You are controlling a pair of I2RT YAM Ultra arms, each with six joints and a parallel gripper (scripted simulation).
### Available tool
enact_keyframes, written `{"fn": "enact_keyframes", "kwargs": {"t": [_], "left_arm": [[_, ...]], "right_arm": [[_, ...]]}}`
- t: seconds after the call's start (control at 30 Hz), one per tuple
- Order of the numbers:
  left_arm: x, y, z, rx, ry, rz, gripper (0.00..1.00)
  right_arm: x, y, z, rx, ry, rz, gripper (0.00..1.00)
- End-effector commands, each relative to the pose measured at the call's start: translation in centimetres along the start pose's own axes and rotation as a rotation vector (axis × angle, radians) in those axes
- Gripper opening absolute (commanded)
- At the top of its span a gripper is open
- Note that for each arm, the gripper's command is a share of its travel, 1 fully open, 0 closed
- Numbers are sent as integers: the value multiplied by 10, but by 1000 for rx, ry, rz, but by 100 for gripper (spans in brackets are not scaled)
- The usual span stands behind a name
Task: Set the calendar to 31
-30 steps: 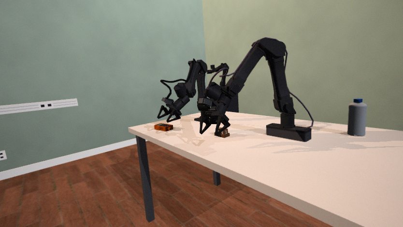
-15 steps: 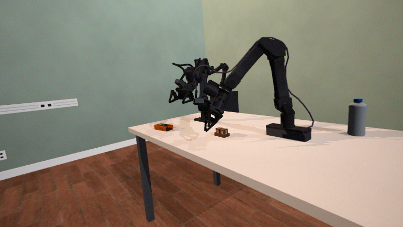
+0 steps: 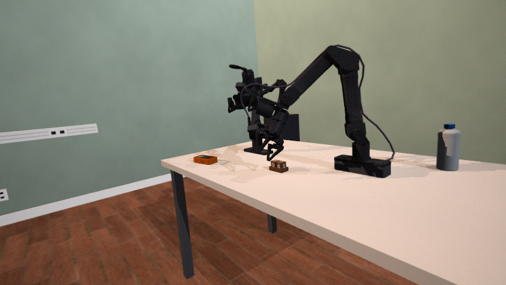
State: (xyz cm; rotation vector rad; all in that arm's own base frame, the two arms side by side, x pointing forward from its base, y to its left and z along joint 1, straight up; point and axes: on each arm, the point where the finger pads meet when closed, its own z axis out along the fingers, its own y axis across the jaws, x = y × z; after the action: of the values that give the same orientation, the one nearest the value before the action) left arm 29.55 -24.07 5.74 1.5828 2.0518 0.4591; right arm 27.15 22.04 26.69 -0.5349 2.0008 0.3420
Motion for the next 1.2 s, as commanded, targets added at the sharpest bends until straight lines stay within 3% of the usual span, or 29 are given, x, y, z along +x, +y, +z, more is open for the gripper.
{"fn": "enact_keyframes", "kwargs": {"t": [0.0,0.17,0.23,0.7,0.8,0.97,1.17], "left_arm": [[-17,-1,-26,30,-32,223,100],[-22,-18,-40,62,-44,451,100],[-22,-18,-40,62,-44,451,100],[-28,-65,-87,142,-101,1130,100],[-28,-68,-90,147,-105,1176,100],[-25,-84,-109,173,-137,1442,100],[-21,-99,-129,194,-175,1716,100]], "right_arm": [[-14,15,-41,-77,-16,-6,100],[-13,26,-77,-156,-24,-26,100],[-13,26,-77,-156,-24,-26,100],[21,39,-173,-376,-21,-100,100],[24,38,-179,-391,-19,-106,100],[46,34,-209,-483,-10,-147,100],[67,15,-232,-504,-7,-144,100]]}}
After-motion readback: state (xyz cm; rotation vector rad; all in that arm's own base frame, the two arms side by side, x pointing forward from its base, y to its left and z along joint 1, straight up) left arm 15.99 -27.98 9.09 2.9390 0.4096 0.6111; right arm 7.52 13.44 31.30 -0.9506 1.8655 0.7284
